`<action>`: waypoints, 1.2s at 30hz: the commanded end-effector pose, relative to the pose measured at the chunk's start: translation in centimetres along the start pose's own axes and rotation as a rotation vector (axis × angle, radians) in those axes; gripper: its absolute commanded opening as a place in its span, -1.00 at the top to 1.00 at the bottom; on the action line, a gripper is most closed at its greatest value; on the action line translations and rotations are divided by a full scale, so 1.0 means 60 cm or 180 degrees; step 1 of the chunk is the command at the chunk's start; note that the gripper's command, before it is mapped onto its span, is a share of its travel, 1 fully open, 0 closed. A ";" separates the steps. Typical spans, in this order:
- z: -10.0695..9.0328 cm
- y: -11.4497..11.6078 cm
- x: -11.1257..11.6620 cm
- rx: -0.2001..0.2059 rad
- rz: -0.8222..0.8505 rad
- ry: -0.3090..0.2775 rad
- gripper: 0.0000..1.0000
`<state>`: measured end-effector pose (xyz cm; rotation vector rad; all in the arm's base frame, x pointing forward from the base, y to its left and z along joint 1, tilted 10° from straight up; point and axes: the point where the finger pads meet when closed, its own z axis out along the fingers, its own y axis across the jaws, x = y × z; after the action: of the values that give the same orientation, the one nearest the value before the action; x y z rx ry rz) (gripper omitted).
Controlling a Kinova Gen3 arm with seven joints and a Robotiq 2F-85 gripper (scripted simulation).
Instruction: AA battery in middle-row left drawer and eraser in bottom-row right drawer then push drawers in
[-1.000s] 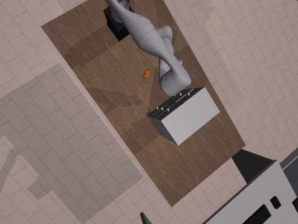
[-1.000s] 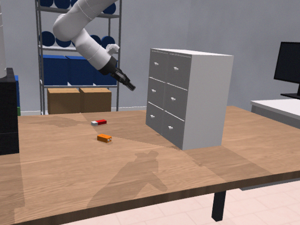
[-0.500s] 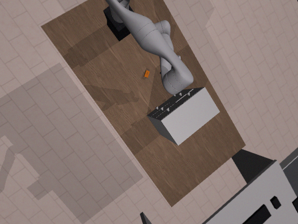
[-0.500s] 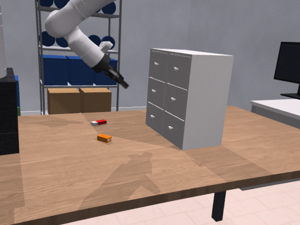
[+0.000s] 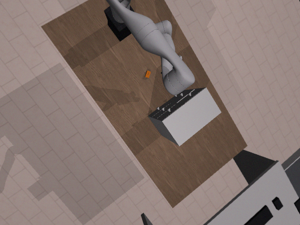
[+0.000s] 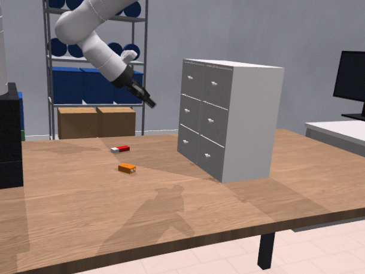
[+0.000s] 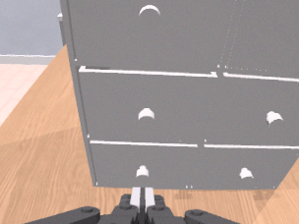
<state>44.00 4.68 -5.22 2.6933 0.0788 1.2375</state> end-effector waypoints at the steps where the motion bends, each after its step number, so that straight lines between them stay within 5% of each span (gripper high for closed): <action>1: -0.001 0.000 0.005 0.0000 0.0005 0.0002 1.00; 36: -0.037 0.001 0.011 -0.0001 0.0003 -0.0475 1.00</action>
<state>42.12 5.17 -4.09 2.7829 0.0680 1.0133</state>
